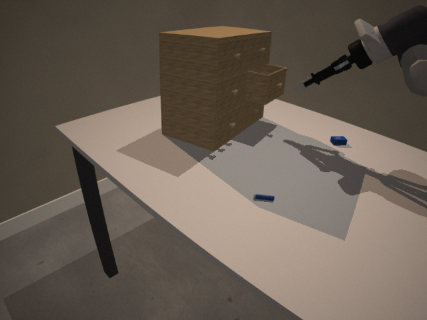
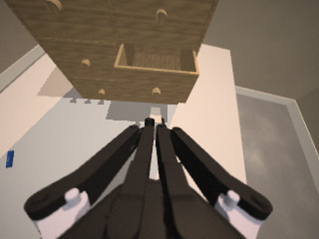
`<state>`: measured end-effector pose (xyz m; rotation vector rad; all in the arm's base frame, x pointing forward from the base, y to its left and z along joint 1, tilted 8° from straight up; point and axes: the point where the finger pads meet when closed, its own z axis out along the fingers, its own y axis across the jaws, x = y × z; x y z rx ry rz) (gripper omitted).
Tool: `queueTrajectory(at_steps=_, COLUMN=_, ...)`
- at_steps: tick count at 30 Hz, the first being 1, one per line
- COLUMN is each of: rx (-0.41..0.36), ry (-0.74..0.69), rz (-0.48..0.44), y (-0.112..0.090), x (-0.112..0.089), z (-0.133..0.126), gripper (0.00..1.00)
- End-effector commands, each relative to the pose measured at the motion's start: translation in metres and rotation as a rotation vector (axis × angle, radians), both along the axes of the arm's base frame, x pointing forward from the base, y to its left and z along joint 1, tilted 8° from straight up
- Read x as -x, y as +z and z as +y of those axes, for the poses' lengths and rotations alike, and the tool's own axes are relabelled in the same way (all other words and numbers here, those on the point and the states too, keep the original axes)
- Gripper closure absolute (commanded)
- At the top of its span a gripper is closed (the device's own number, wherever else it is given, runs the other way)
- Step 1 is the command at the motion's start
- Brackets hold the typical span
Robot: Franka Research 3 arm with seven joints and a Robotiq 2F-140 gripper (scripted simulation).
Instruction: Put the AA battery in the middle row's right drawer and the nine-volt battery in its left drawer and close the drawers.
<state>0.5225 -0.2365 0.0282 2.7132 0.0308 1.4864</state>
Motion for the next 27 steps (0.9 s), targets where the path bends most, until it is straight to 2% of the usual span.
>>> queueTrajectory(at_steps=1, rx=-0.004, ry=-0.002, rz=0.0, y=0.0005, x=-0.0007, z=0.0012, gripper=1.0)
queueTrajectory(at_steps=27, rx=-0.004, ry=-0.002, rz=0.0, y=0.0014, x=-0.007, z=0.0011, gripper=1.0)
